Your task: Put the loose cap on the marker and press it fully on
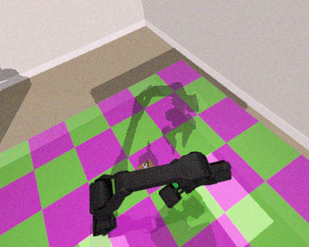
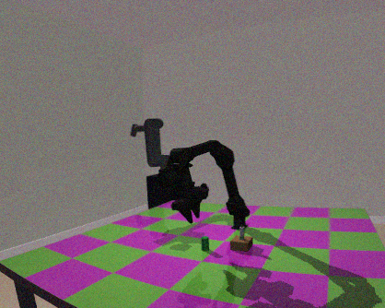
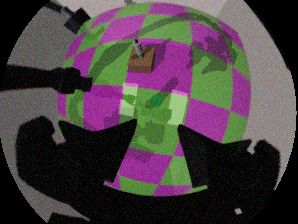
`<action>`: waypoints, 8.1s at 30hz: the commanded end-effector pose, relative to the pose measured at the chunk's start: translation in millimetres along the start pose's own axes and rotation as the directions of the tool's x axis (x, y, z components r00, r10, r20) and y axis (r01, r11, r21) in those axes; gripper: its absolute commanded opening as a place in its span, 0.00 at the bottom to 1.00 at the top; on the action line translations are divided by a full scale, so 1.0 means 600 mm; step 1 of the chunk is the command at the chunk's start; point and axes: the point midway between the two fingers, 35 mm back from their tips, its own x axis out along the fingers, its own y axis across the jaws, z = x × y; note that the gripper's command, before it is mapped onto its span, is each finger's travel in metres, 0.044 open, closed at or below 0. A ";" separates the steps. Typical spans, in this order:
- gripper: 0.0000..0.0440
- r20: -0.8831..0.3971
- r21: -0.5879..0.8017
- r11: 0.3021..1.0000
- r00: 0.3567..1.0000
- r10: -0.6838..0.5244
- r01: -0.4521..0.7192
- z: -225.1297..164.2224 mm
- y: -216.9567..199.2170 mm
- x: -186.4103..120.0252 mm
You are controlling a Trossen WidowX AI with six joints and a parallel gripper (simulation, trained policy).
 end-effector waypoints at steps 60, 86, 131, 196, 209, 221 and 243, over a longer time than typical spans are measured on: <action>0.17 -0.204 -0.456 0.875 0.976 0.071 -0.159 0.068 -0.004 0.101; 0.08 -0.189 -0.602 0.778 0.978 0.083 -0.182 0.245 0.072 0.037; 0.00 -0.188 -0.689 0.687 0.973 0.137 -0.230 0.276 0.107 0.147; 0.32 -0.244 -0.815 0.526 0.967 0.073 -0.246 0.240 0.104 0.193; 0.53 -0.221 -0.834 0.495 0.970 0.105 -0.244 0.243 0.128 0.194; 1.00 -0.176 -0.859 0.482 0.984 0.036 -0.171 0.255 0.127 0.177; 1.00 -0.110 -0.895 0.443 0.987 -0.115 -0.048 0.284 0.116 0.075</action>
